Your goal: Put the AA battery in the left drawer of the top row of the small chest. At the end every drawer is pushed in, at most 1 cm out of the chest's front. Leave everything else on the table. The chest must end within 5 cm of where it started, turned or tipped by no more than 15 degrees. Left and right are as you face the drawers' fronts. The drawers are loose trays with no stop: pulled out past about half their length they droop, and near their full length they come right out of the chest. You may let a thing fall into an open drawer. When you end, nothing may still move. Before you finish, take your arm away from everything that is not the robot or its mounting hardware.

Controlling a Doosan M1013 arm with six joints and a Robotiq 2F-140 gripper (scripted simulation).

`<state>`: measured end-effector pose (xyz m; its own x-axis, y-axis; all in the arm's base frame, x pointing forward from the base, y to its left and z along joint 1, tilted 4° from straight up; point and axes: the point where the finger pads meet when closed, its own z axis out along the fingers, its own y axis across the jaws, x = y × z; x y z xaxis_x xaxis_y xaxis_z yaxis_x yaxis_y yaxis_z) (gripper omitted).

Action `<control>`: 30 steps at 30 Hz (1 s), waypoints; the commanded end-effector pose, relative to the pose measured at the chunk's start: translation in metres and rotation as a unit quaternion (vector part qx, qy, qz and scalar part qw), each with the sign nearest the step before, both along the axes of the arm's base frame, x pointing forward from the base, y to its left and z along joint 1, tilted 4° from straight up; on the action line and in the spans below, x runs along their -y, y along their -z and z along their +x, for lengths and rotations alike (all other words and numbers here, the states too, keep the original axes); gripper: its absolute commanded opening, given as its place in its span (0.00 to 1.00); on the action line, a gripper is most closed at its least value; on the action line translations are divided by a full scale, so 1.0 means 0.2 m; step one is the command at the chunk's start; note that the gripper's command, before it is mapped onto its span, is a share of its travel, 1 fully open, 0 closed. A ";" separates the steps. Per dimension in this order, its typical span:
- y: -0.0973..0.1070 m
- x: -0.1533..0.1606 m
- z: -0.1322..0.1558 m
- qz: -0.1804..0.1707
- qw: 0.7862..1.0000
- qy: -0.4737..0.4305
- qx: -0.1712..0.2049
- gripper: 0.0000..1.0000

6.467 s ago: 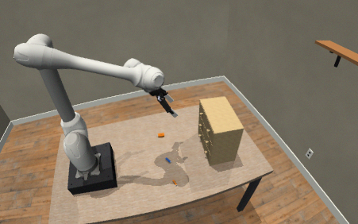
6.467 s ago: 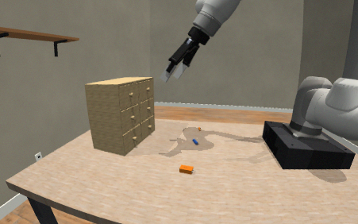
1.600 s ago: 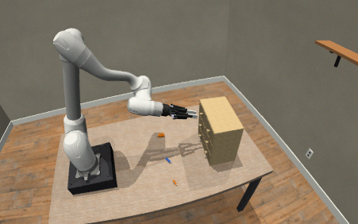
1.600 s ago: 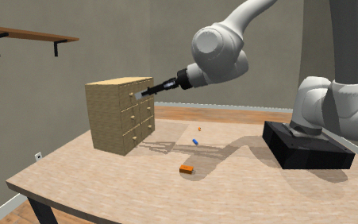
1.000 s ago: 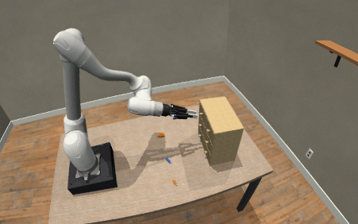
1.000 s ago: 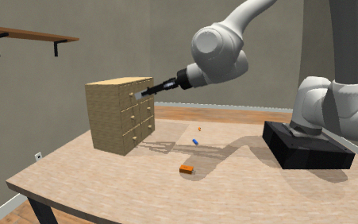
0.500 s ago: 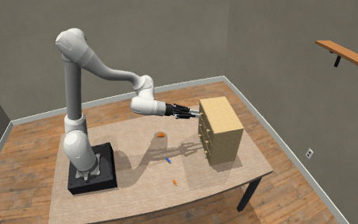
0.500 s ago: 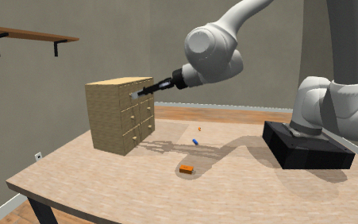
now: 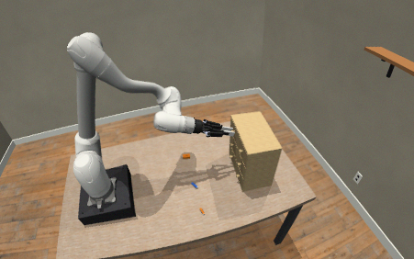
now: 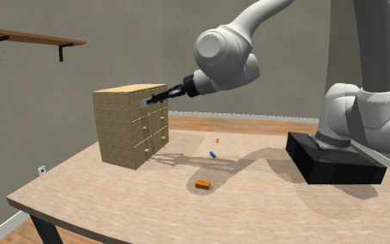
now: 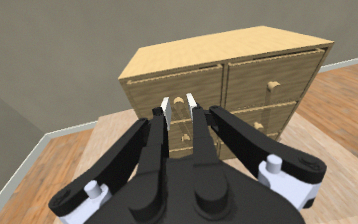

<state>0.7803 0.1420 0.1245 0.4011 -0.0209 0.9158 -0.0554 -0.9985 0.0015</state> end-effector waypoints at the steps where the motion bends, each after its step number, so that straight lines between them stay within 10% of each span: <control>1: 0.00 0.00 0.00 0.000 1.000 0.000 0.000 0.20; 30: 0.00 0.00 0.00 0.000 1.000 0.000 0.000 0.08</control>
